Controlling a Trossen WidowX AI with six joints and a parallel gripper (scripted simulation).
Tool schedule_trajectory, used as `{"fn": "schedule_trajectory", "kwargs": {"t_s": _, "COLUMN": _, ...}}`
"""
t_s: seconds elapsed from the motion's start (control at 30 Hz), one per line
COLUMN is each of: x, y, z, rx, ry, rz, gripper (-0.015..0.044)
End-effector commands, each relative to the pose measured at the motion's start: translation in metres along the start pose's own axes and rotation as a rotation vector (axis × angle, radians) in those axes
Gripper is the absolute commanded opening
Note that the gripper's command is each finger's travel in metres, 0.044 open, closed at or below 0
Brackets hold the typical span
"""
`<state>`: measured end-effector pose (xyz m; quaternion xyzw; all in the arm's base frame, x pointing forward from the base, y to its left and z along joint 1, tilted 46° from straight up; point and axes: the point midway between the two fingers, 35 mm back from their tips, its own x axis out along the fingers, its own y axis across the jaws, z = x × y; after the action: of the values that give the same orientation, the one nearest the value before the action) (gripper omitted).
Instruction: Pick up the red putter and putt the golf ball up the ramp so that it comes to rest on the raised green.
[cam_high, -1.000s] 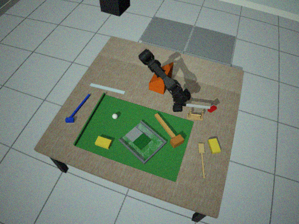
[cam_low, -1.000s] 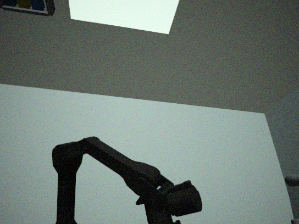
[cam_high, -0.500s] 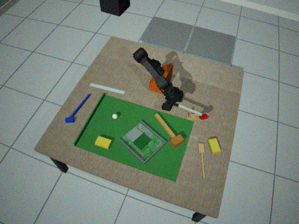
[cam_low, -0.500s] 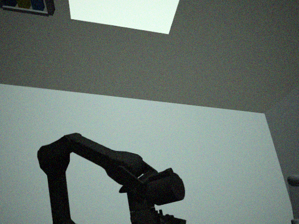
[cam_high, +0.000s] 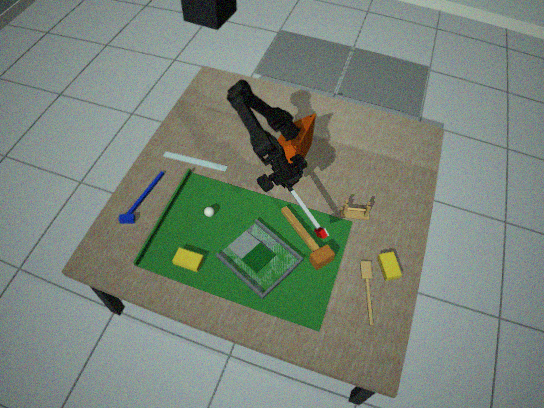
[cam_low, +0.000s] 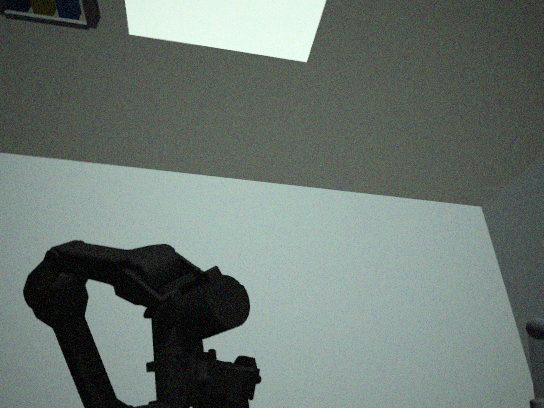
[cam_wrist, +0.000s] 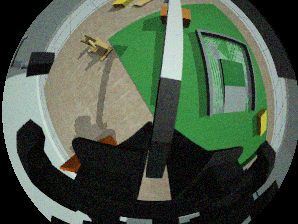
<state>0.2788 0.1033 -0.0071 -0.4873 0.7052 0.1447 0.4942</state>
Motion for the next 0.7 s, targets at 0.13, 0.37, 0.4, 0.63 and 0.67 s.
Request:
{"fn": "schedule_trajectory", "kwargs": {"t_s": 0.13, "x": -0.03, "y": -0.04, "z": -0.045, "rx": 0.348, "ry": -0.006, "rz": -0.022, "gripper": 0.0}}
{"fn": "schedule_trajectory", "kwargs": {"t_s": 0.37, "x": -0.046, "y": -0.064, "z": -0.09, "rx": 0.633, "ry": 0.008, "rz": -0.038, "gripper": 0.0}}
{"fn": "schedule_trajectory", "kwargs": {"t_s": 0.4, "x": -0.049, "y": -0.067, "z": -0.096, "rx": 0.674, "ry": 0.01, "rz": -0.04, "gripper": 0.0}}
{"fn": "schedule_trajectory", "kwargs": {"t_s": 0.63, "x": -0.063, "y": -0.084, "z": -0.145, "rx": 0.959, "ry": 0.026, "rz": -0.062, "gripper": 0.0}}
{"fn": "schedule_trajectory", "kwargs": {"t_s": 0.67, "x": -0.065, "y": -0.085, "z": -0.153, "rx": 0.999, "ry": 0.028, "rz": -0.066, "gripper": 0.0}}
